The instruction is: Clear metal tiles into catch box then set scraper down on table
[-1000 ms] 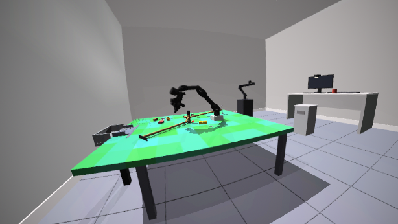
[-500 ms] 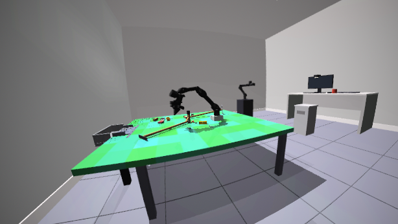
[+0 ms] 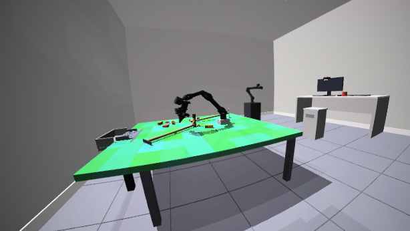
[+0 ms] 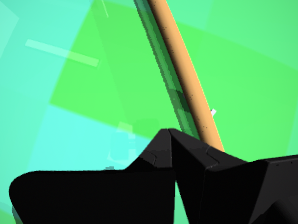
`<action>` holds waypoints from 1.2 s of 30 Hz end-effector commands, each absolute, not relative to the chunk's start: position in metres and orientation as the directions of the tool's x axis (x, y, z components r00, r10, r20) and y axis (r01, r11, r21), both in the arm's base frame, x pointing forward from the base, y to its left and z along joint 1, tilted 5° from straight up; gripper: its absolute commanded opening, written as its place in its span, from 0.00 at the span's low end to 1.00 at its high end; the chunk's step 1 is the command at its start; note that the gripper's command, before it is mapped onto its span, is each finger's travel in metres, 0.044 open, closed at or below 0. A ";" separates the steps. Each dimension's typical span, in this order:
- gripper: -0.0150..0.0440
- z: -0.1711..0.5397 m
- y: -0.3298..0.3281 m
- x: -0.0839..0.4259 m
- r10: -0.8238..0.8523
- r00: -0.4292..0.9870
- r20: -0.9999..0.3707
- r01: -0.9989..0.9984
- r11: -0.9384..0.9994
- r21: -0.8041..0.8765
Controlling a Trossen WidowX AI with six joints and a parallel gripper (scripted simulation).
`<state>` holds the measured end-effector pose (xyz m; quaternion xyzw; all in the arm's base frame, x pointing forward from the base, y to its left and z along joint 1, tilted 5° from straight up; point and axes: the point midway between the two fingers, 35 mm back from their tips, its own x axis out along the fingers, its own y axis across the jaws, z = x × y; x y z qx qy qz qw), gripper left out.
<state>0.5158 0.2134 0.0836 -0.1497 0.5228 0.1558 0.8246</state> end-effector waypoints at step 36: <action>0.25 -0.013 0.203 0.511 0.089 0.401 -0.912 -0.371 0.926 -0.073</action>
